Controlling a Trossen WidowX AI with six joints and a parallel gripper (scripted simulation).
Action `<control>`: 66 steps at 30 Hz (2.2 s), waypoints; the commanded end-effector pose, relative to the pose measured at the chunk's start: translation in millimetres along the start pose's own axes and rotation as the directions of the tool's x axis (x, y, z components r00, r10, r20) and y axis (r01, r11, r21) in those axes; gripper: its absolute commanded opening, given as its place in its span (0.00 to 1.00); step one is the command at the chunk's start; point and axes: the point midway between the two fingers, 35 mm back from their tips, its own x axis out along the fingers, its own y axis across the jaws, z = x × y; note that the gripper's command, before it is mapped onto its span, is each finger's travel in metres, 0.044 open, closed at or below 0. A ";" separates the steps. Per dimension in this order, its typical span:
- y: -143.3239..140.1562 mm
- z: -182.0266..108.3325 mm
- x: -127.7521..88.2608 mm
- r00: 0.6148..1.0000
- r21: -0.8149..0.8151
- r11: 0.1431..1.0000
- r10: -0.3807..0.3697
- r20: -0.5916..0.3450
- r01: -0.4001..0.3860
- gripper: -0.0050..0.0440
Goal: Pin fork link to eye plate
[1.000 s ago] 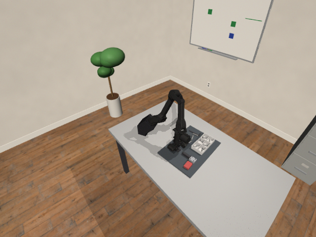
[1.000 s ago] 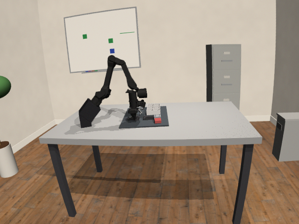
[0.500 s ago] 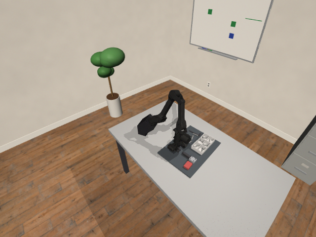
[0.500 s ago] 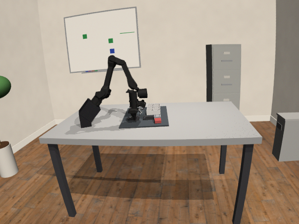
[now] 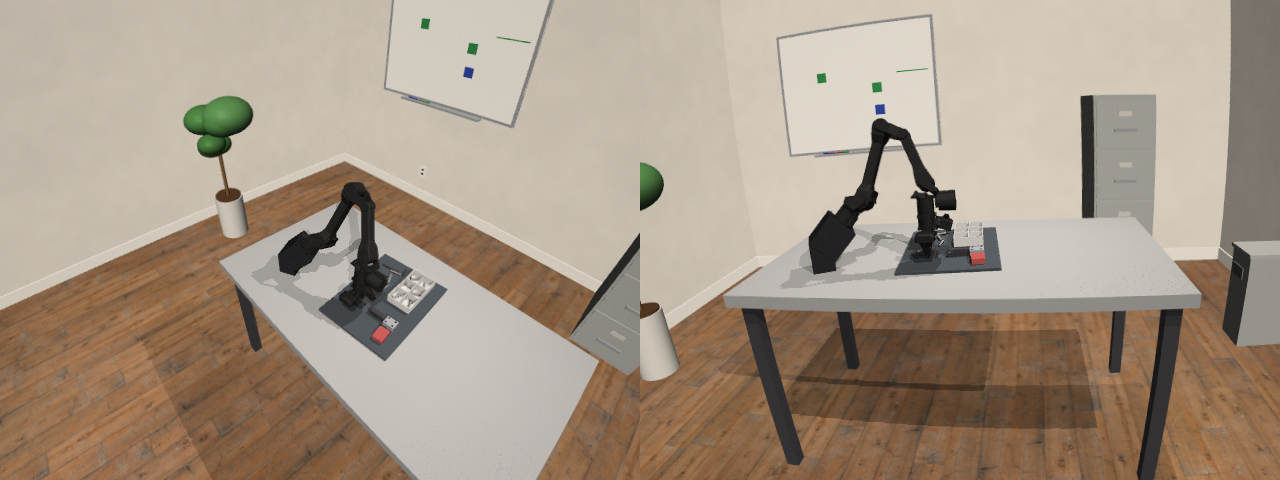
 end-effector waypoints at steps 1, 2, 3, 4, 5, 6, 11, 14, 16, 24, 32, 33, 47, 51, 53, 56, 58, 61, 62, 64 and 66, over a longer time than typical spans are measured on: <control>0.4 9.1 0.7 1.000 -0.009 1.000 0.001 0.019 -0.001 0.35; 0.4 9.1 0.7 1.000 -0.009 1.000 0.001 0.019 -0.001 0.35; 0.4 9.1 0.7 1.000 -0.009 1.000 0.001 0.019 -0.001 0.35; 0.4 9.5 0.7 1.000 -0.009 1.000 0.001 0.019 -0.001 0.35; 0.4 10.0 0.7 1.000 -0.009 1.000 0.001 0.019 -0.001 0.35; 0.4 10.4 0.7 1.000 -0.009 1.000 0.001 0.019 -0.001 0.35; 0.5 12.4 0.8 1.000 -0.009 1.000 0.001 0.019 -0.001 0.35; 0.6 13.4 0.8 1.000 -0.009 1.000 0.001 0.019 -0.001 0.35; 0.6 14.1 0.8 1.000 -0.009 1.000 0.001 0.019 -0.001 0.35; 0.7 16.7 0.9 1.000 -0.009 1.000 0.001 0.019 -0.001 0.35; 0.9 19.4 0.9 1.000 -0.009 1.000 0.001 0.019 -0.001 0.35; 0.9 19.8 0.9 1.000 -0.009 1.000 0.001 0.019 -0.001 0.35; 0.9 21.1 1.0 1.000 -0.009 1.000 0.001 0.019 -0.001 0.35; 0.9 21.1 1.0 1.000 -0.009 1.000 0.001 0.019 -0.001 0.35; 0.9 21.1 1.0 1.000 -0.009 1.000 0.001 0.019 -0.001 0.35; 0.9 21.1 1.0 1.000 -0.009 1.000 0.001 0.019 -0.001 0.35; 0.9 21.1 1.0 1.000 -0.009 1.000 0.001 0.019 -0.001 0.35; 0.9 21.1 1.0 1.000 -0.009 1.000 0.001 0.019 -0.001 0.35; 0.9 21.1 1.0 1.000 -0.009 1.000 0.001 0.019 -0.001 0.35; 0.9 21.1 1.0 1.000 -0.009 1.000 0.001 0.019 -0.001 0.35; 0.9 21.1 1.0 1.000 -0.009 1.000 0.001 0.019 -0.001 0.35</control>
